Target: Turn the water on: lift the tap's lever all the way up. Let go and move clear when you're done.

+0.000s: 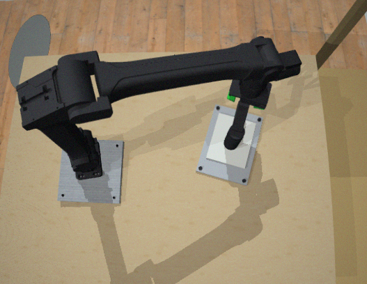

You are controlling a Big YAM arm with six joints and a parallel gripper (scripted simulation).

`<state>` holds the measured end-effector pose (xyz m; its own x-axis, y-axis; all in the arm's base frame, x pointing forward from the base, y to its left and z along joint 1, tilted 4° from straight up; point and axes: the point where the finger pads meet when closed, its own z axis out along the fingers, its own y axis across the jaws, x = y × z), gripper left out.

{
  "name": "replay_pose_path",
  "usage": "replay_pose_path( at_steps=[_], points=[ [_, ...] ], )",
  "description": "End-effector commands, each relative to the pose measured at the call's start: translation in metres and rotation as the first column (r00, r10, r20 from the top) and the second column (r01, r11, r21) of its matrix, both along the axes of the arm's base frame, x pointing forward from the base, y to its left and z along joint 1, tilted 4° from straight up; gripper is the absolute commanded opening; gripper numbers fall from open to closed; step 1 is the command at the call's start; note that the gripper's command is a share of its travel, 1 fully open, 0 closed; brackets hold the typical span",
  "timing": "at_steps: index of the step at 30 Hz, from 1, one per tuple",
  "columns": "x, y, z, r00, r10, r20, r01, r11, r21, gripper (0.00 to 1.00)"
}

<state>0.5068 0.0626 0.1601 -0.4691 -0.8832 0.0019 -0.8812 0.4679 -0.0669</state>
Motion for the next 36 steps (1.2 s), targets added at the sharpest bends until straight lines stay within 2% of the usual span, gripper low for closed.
replay_pose_path(
  at_steps=[1,9,10,36],
  points=[
    [0.0015,-0.0046,-0.0124,1.0,0.005,-0.013,-0.005,1.0,-0.005,0.62],
    [0.0015,-0.0046,-0.0124,1.0,0.005,-0.013,-0.005,1.0,-0.005,0.62],
    [0.0015,-0.0046,-0.0124,1.0,0.005,-0.013,-0.005,1.0,-0.005,0.0],
    [-0.001,-0.004,-0.0125,1.0,-0.014,-0.022,0.014,1.0,-0.004,0.0]
  ],
)
